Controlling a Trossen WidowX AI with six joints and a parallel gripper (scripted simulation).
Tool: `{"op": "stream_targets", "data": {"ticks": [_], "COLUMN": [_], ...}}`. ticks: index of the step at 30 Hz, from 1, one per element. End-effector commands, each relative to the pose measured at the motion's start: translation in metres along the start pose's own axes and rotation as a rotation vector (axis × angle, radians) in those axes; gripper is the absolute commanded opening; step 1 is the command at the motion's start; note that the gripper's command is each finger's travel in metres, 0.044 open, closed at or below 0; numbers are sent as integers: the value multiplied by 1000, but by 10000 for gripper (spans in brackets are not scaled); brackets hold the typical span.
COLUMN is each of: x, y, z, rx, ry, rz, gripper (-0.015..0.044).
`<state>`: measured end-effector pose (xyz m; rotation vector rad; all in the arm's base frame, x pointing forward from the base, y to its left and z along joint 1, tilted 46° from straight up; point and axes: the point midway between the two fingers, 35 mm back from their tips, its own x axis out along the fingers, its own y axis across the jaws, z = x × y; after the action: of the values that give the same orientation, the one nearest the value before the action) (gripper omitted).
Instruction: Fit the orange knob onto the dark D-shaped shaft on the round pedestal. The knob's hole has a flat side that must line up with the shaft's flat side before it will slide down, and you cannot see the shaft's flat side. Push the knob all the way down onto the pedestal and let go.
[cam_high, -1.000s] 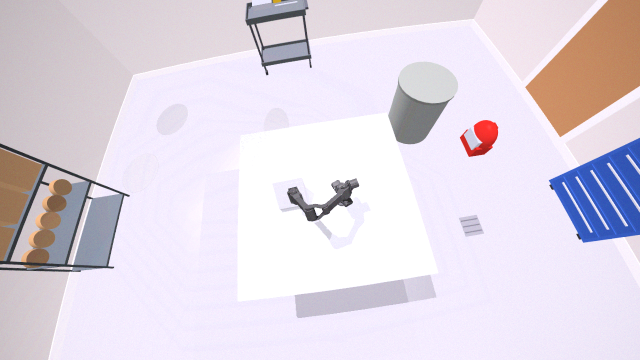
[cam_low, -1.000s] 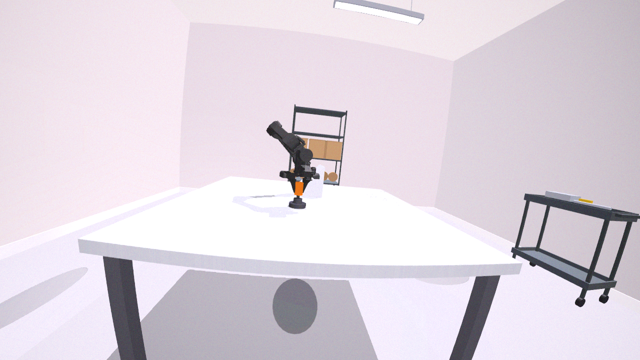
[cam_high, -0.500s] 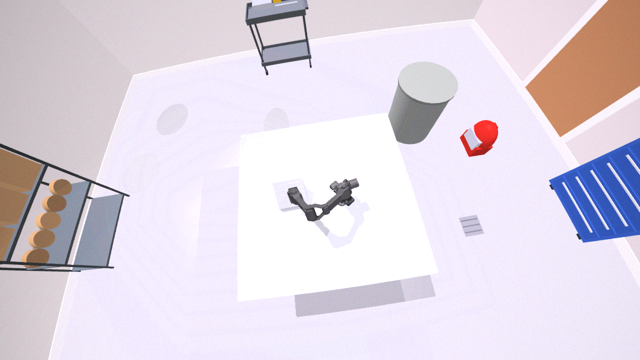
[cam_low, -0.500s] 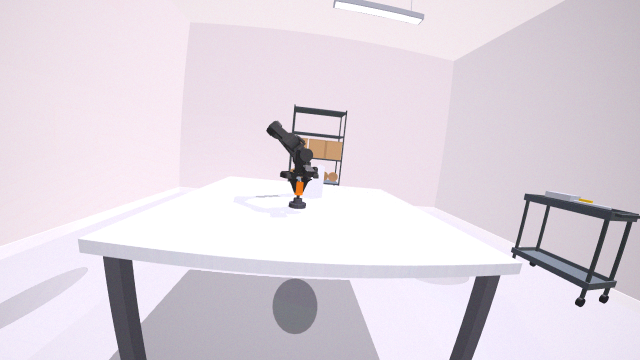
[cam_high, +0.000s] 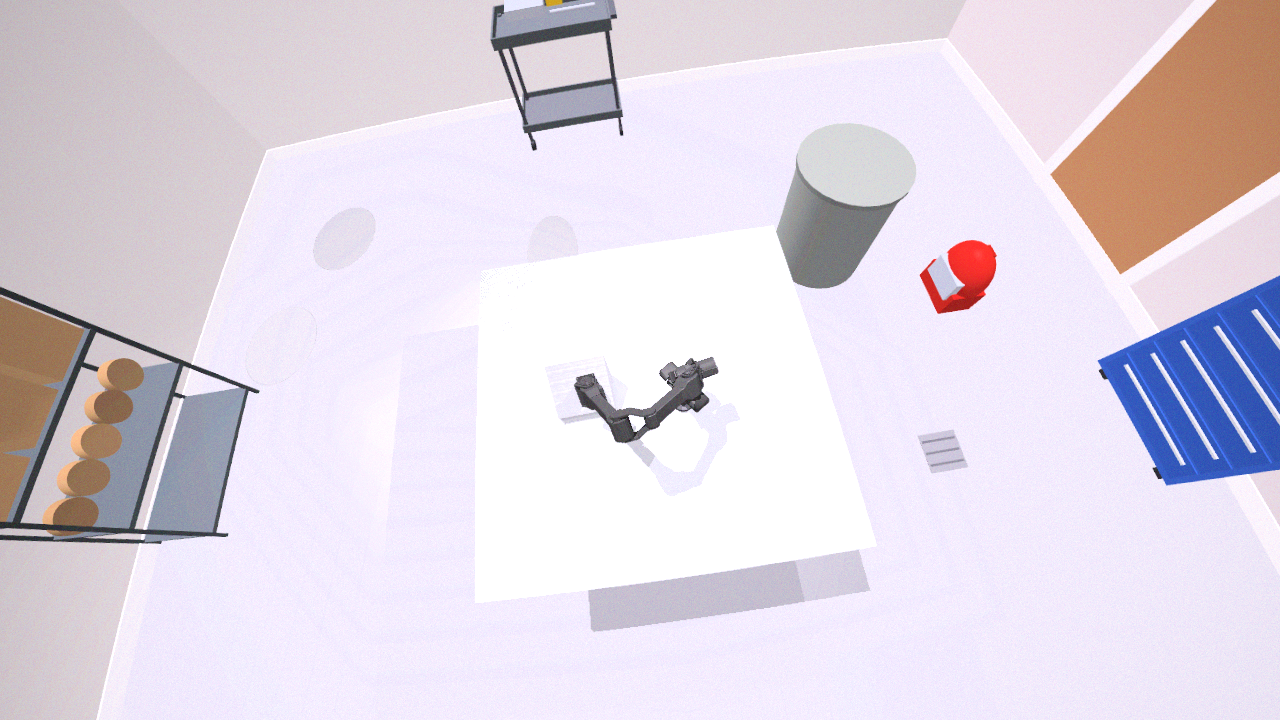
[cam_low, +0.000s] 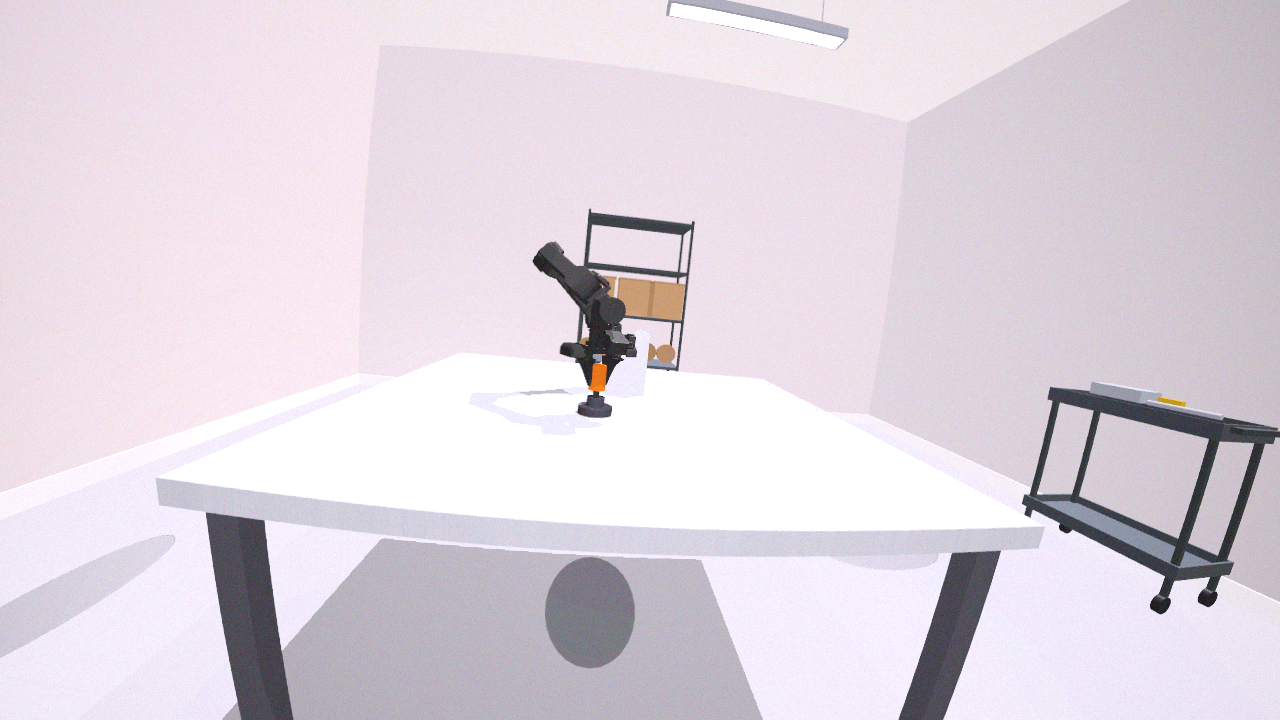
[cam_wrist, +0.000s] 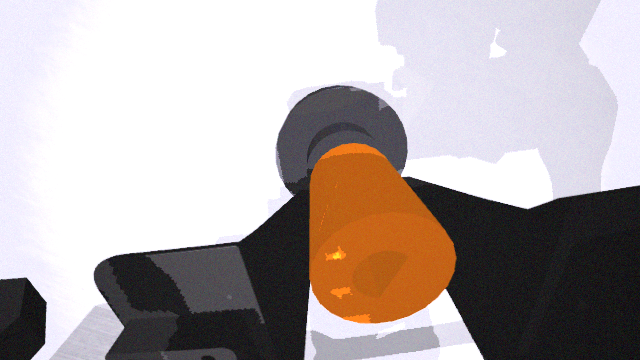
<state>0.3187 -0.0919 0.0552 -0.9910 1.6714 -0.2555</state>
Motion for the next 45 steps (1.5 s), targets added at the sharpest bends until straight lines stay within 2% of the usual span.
{"op": "stream_targets", "data": {"ticks": [1,6,12,36,45], "x": [-2,-4,-3,-4,-2], "y": [0,0,-1,0,-1], "z": [1,1,1,1,0], "rx": [-4,-29,-210,-222,-423], "ry": [-1,-1,0,-1,0], "rz": [-2,-2,-2,-2,-2], "gripper": [0,0,0,0,0]}}
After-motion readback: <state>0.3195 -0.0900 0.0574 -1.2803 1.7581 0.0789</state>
